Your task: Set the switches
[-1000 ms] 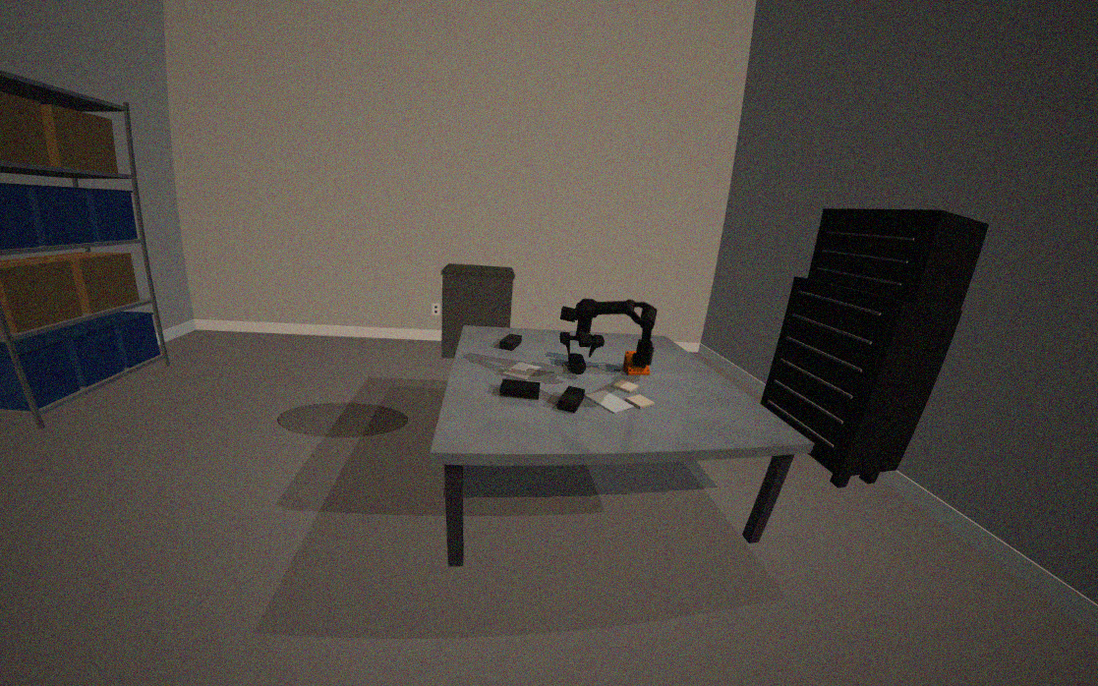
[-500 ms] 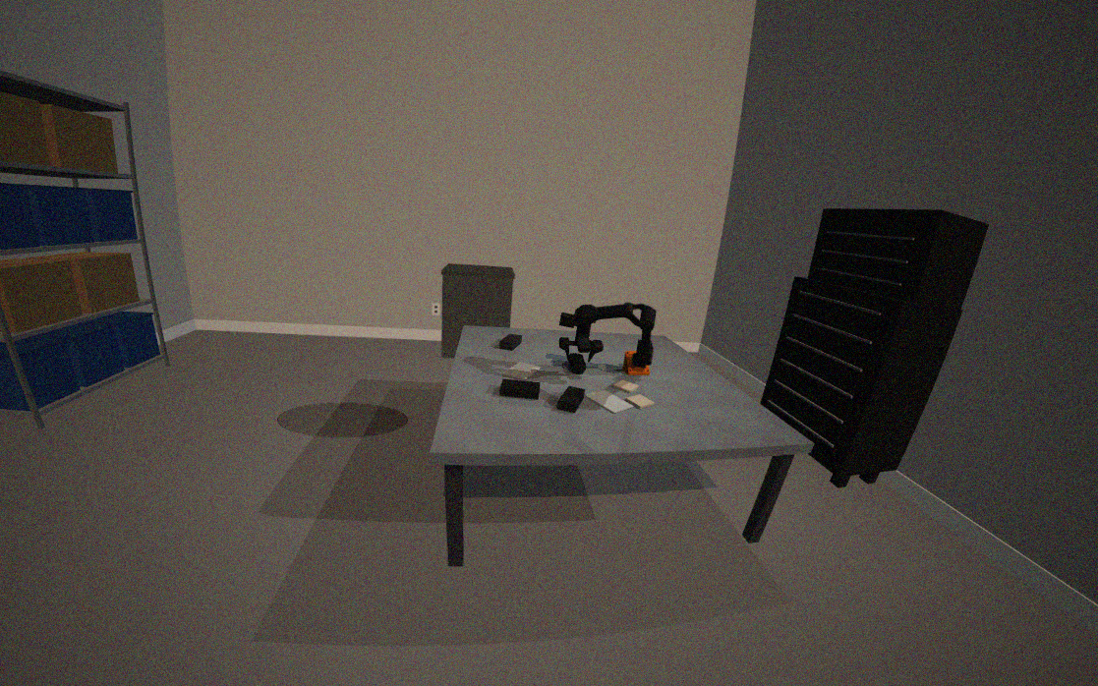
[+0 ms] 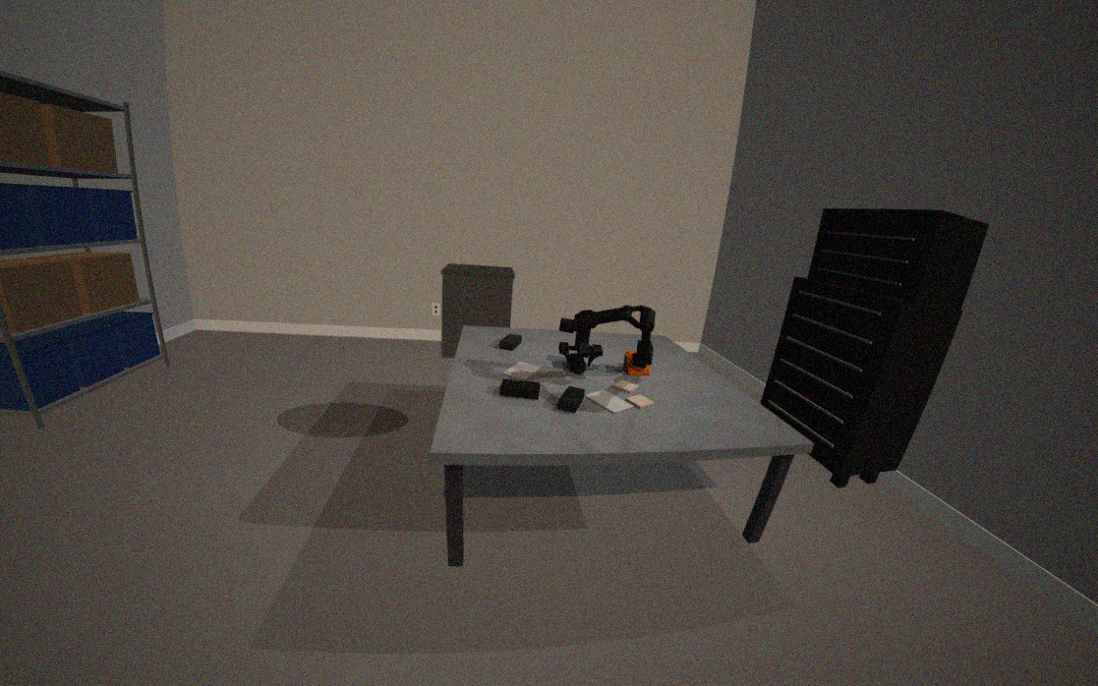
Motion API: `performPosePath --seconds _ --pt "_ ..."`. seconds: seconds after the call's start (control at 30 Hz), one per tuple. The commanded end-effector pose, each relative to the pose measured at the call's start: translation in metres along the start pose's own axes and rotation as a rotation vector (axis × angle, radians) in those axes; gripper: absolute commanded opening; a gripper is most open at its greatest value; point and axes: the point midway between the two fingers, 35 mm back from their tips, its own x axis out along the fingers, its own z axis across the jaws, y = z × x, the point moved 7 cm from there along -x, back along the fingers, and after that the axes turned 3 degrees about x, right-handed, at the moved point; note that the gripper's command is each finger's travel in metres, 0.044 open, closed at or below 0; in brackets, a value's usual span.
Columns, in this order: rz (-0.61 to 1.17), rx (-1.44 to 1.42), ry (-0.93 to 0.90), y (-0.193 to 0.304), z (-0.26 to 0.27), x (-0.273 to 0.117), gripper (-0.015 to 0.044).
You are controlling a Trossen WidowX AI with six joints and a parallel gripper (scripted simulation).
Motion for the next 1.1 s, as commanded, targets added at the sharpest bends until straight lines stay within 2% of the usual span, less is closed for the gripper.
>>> performPosePath --seconds 0.0,0.03,0.1,1.07 --pt "-0.005 0.008 -0.002 0.0003 0.0013 0.003 0.0361" --pt "-0.005 0.008 -0.002 0.0003 0.0013 0.003 0.0335" --pt "-0.005 0.008 -0.002 0.0003 0.0013 0.003 0.0327" --pt "-0.015 0.008 -0.003 0.0075 0.0009 -0.007 0.0336"
